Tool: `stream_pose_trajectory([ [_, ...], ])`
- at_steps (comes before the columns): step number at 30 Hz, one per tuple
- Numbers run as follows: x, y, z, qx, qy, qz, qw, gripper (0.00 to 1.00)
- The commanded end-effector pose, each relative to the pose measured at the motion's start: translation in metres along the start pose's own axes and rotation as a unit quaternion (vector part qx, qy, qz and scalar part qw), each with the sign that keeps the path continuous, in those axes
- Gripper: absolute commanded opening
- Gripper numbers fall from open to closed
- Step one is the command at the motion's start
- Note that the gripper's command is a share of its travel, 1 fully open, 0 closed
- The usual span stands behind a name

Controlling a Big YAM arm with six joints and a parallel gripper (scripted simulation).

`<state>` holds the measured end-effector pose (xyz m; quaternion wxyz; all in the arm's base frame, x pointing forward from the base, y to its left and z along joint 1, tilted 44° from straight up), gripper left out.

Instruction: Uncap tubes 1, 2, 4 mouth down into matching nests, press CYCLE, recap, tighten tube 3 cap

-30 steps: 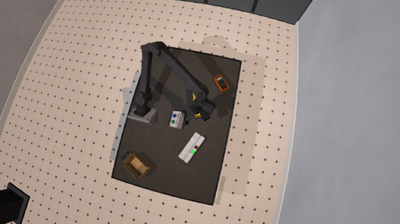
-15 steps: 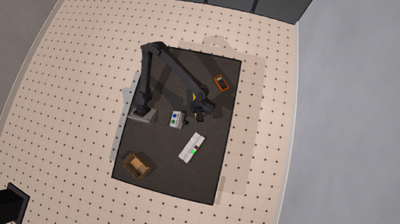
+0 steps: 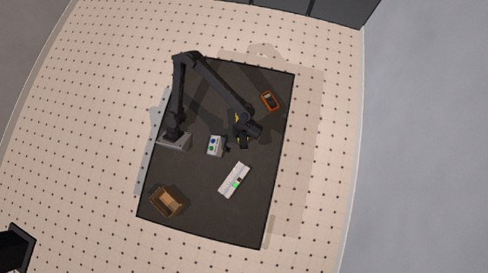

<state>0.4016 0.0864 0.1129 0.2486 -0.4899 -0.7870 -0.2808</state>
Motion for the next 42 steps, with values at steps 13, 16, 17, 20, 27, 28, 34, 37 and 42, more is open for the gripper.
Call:
stream_pose_trajectory([
  [13, 0.012, 0.01, -0.009, -0.005, -0.003, 0.026, 1.0, 0.49],
  [16, 0.003, 0.015, -0.032, -0.021, -0.011, 0.02, 1.0, 0.49],
  [17, 0.003, 0.015, -0.035, -0.021, -0.011, 0.02, 1.0, 0.49],
  [20, 0.003, 0.014, -0.045, -0.021, -0.011, 0.02, 1.0, 0.49],
  [27, 0.001, 0.013, -0.057, -0.017, -0.01, 0.023, 1.0, 0.49],
  [28, 0.002, 0.013, -0.061, -0.018, -0.01, 0.022, 1.0, 0.49],
  [34, 0.029, -0.001, -0.043, 0.004, 0.004, -0.06, 0.998, 0.49],
  [37, 0.047, 0.007, -0.05, -0.003, -0.001, -0.151, 0.989, 0.49],
  [42, 0.062, -0.001, -0.044, 0.002, 0.004, -0.226, 0.974, 0.49],
])
Point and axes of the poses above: the point where the finger pads meet when closed, its own z axis out along the fingers, its own y axis across the jaws, x = y × z, the point moved 2 cm from there along -z, back along the fingers, and after that the axes turned 1 degree about z, right-handed, at the moved point
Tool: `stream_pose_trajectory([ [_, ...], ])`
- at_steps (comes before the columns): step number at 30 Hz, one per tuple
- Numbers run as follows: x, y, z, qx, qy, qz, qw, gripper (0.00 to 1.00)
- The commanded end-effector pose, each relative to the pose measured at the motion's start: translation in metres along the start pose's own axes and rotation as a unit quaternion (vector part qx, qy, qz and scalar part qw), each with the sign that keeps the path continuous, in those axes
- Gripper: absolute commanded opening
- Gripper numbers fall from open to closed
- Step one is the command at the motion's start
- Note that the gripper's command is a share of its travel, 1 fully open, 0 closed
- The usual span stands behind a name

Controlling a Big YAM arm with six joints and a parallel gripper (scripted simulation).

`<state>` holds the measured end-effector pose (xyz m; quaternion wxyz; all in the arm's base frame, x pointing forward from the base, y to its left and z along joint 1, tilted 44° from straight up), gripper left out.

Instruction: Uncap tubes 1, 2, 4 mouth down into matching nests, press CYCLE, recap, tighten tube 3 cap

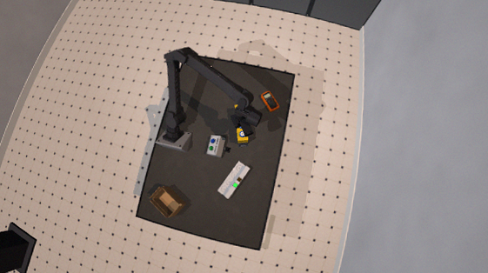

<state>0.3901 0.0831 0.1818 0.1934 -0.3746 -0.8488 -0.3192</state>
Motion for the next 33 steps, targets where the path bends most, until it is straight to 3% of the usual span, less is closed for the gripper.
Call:
stream_pose_trajectory([
  [1, 0.01, -0.003, 0.014, 0.018, 0.024, -0.112, 0.993, 0.49],
  [8, 0.008, 0.007, 0.007, 0.01, 0.017, -0.284, 0.959, 0.49],
  [13, 0.008, 0.005, 0.008, 0.008, 0.019, -0.392, 0.92, 0.49],
  [16, 0.008, 0.003, 0.009, 0.009, 0.022, -0.398, 0.917, 0.49],
  [19, 0.006, -0.002, 0.01, 0.006, 0.023, -0.488, 0.872, 0.49],
  [27, 0.003, -0.003, 0.008, 0.005, 0.021, -0.486, 0.873, 0.49],
  [28, 0.005, -0.003, 0.018, 0.006, 0.021, -0.494, 0.869, 0.49],
  [33, 0.005, -0.003, 0.027, 0.005, 0.021, -0.495, 0.869, 0.49],
])
Point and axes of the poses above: the point where the finger pads meet when closed, its own z axis out along the fingers, its own y axis across the jaws, x = y × z, the point moved 2 cm from there along -z, back along the fingers, and after that the axes turned 1 degree about z, right-handed, at the moved point
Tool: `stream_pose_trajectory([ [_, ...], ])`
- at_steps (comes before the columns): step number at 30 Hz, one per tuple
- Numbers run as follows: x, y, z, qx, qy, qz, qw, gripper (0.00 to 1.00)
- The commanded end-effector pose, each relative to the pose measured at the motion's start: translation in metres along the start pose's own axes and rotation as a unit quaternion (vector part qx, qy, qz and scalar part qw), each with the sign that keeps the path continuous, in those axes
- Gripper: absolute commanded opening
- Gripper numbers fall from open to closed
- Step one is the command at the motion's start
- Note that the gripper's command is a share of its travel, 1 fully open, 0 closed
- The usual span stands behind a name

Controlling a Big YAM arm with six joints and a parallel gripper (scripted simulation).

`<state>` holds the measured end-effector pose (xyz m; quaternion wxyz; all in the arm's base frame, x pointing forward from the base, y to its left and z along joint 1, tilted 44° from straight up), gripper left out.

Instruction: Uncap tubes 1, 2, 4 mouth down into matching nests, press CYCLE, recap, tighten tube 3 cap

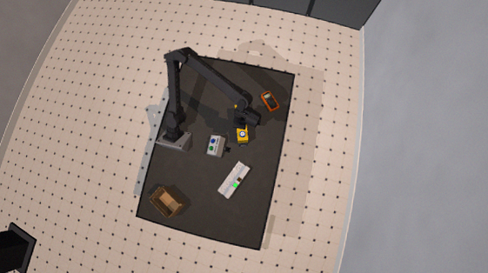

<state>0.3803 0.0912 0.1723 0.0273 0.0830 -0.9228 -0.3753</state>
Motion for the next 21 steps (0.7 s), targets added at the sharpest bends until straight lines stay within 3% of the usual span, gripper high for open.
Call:
stream_pose_trajectory([
  [1, -0.004, 0.002, 0.017, -0.002, 0.009, -0.006, 1.0, 0.49],
  [8, -0.004, 0.002, 0.037, -0.002, 0.009, -0.006, 1.0, 0.49],
  [21, -0.011, 0.006, 0.032, 0.001, 0.002, -0.013, 1.0, 0.49],
])
Point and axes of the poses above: the point where the finger pads meet when closed, its own z axis out along the fingers, its own y axis across the jaws, x = y × z, the point moved 2 cm from there along -z, back along the fingers, and after that the axes turned 1 degree about z, right-handed, at the moved point
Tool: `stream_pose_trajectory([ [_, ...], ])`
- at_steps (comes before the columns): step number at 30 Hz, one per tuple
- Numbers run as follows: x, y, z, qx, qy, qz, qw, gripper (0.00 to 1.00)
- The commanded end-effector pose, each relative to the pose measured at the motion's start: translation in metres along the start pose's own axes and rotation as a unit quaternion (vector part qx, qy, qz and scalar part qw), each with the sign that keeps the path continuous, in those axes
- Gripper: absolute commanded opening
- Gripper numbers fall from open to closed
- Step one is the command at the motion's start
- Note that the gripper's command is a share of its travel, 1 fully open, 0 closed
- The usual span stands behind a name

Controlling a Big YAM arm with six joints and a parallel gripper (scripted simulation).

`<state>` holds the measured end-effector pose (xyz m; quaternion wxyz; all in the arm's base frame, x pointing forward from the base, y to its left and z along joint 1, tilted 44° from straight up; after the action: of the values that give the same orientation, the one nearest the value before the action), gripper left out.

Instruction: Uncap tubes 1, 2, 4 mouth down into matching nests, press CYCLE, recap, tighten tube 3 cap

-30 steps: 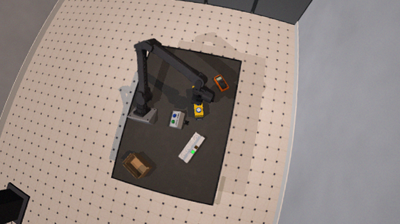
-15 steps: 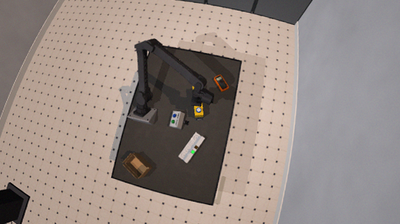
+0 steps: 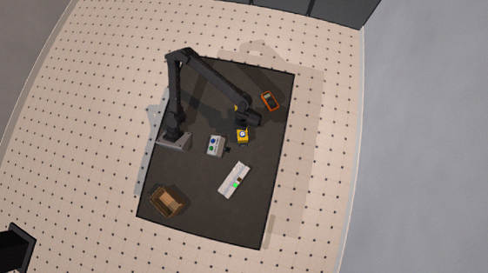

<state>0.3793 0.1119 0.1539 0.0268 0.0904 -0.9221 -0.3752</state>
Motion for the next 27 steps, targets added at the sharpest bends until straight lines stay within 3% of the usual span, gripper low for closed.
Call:
stream_pose_trajectory([
  [1, -0.011, 0.005, 0.003, 0.001, -0.001, -0.008, 1.0, 0.49],
  [6, -0.017, 0.008, -0.002, 0.002, -0.005, -0.012, 1.0, 0.49],
  [15, -0.003, 0.0, 0.012, -0.001, 0.007, 0.001, 1.0, 0.49],
  [27, -0.003, 0.001, 0.017, -0.001, 0.007, 0.001, 1.0, 0.49],
])
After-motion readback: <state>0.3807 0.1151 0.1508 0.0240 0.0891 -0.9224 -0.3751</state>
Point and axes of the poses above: the point where the finger pads meet when closed, its own z axis out along the fingers, its own y axis across the jaws, x = y × z, the point moved 2 cm from there along -z, back along the fingers, and after that the axes turned 1 degree about z, right-handed, at the moved point
